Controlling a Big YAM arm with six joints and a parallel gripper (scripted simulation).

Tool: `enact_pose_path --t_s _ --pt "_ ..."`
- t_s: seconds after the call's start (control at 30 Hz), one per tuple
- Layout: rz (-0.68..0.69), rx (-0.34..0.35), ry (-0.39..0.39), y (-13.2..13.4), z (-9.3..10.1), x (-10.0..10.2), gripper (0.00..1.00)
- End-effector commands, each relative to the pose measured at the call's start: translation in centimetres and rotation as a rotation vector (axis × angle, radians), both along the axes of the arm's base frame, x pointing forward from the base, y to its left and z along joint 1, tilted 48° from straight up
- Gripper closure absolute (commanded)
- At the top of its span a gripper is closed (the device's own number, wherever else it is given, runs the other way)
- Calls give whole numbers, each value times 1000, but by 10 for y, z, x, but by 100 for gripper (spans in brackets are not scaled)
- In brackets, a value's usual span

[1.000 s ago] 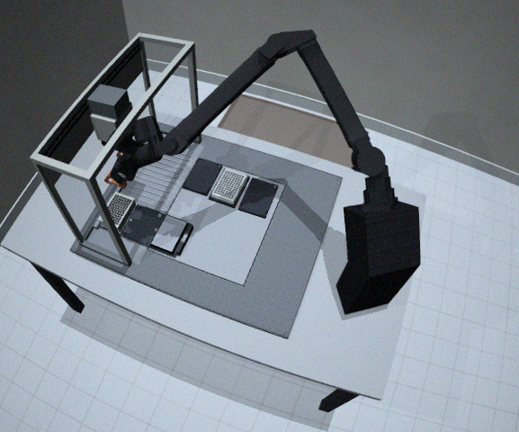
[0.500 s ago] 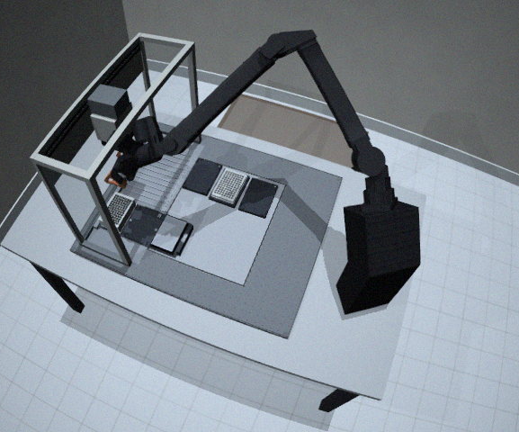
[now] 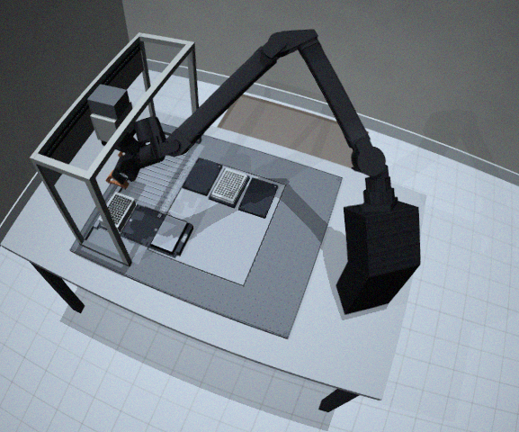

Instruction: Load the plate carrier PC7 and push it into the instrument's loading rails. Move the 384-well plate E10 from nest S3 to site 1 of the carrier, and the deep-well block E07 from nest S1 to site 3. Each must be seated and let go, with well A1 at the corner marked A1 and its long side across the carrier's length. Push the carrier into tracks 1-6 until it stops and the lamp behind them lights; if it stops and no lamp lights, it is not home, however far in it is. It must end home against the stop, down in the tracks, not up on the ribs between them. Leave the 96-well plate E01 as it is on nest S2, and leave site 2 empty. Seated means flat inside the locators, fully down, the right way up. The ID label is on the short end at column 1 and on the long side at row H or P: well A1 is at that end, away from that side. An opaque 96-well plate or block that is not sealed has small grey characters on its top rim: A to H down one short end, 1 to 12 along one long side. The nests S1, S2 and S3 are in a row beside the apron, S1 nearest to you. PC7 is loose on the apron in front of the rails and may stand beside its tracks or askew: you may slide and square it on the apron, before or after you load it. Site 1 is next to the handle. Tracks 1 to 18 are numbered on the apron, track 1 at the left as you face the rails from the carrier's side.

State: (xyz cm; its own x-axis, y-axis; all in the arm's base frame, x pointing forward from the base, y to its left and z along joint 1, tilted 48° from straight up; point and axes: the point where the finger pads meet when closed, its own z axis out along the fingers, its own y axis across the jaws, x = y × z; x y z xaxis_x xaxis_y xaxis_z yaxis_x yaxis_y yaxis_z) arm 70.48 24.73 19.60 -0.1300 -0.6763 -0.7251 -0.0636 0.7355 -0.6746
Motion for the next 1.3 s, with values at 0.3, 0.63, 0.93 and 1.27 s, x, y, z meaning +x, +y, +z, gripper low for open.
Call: enact_pose_path --t_s 0.3,0.63,0.93,1.27 --pt "31 26 -43 13 8 -45 0" --pt "29 29 -41 3 -11 -79 0" --pt "17 29 -39 -10 -25 -100 0" --pt "27 29 -37 -13 -44 -137 0"
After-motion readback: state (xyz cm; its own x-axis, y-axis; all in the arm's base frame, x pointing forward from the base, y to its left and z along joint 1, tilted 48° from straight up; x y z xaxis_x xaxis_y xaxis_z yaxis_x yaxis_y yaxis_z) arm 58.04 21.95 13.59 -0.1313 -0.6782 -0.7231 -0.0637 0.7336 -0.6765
